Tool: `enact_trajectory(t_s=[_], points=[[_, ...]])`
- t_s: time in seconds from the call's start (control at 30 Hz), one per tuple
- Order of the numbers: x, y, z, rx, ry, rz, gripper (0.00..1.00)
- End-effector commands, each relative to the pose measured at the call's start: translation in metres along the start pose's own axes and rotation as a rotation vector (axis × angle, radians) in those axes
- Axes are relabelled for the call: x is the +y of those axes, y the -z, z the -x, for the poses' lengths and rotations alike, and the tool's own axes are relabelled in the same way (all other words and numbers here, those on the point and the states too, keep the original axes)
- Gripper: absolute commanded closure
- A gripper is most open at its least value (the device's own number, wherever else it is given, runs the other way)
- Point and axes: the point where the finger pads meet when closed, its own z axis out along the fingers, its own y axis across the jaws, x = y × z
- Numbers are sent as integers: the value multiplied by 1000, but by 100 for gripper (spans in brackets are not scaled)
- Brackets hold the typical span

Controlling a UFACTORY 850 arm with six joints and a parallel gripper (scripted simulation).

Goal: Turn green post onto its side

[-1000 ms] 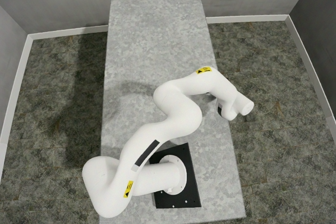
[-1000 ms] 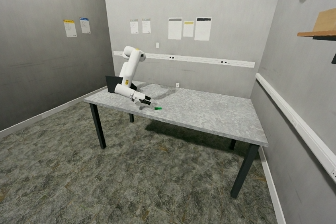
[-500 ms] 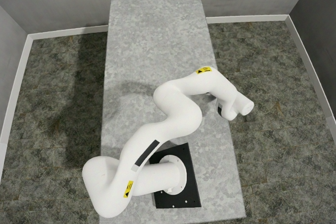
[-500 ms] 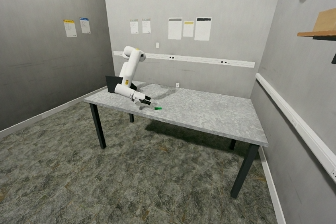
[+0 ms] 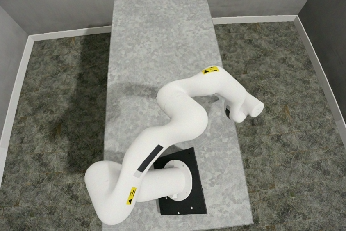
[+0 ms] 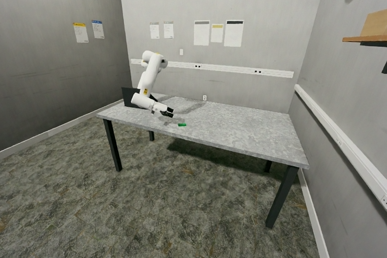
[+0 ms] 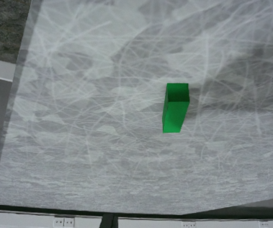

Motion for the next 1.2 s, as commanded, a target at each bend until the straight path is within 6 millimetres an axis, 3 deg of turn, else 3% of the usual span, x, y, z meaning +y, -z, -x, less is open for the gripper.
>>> enact_trajectory(t_s=[0.0, 0.1, 1.17], points=[[0, 26, 56, -1, 5, -1, 0], [0, 31, 66, -1, 5, -1, 0], [0, 31, 66, -1, 5, -1, 0]])
